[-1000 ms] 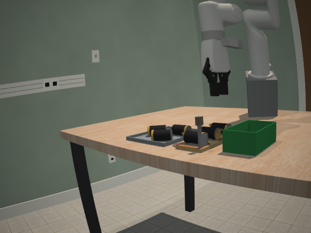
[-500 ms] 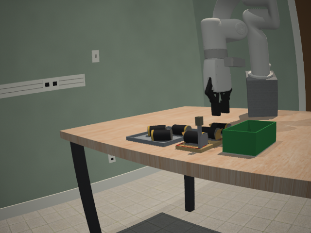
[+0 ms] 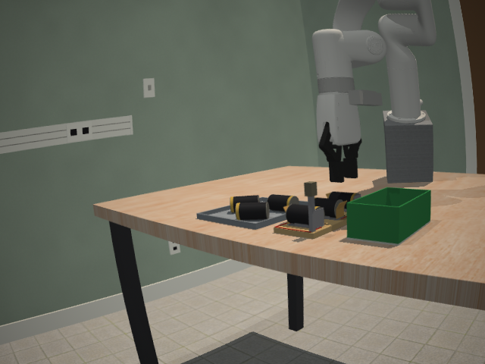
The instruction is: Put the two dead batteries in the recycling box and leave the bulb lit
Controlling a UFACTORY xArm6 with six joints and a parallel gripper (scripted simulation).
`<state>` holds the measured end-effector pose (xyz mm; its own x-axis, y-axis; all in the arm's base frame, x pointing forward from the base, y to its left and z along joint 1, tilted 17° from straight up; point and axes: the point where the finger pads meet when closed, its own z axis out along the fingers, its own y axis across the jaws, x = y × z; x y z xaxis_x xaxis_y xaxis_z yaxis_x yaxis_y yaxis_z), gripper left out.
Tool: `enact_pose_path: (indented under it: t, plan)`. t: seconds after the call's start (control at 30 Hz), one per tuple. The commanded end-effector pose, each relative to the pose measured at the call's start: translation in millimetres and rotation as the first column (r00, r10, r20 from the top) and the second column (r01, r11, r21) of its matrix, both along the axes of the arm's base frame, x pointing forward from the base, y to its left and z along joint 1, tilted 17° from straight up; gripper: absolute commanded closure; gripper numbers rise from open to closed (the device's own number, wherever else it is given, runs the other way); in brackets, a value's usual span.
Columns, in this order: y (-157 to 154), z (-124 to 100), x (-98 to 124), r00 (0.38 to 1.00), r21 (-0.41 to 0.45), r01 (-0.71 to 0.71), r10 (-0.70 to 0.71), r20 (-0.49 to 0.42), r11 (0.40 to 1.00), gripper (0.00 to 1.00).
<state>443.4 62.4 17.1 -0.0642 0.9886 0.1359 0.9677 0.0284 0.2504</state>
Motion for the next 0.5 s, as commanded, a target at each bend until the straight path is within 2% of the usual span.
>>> enact_pose_path:
  t: [0.0, 0.3, 0.47]
  plan:
    - [0.1, 1.1, 1.3, 1.0, 0.0, 0.0, 0.0, 0.003, 1.0, 0.49]
    - [0.1, 1.0, 1.3, 1.0, 0.0, 0.0, 0.0, 0.003, 1.0, 0.49]
    - [1.5, -7.7, 3.6, 1.0, 0.001, 0.0, 0.0, 0.003, 1.0, 0.49]
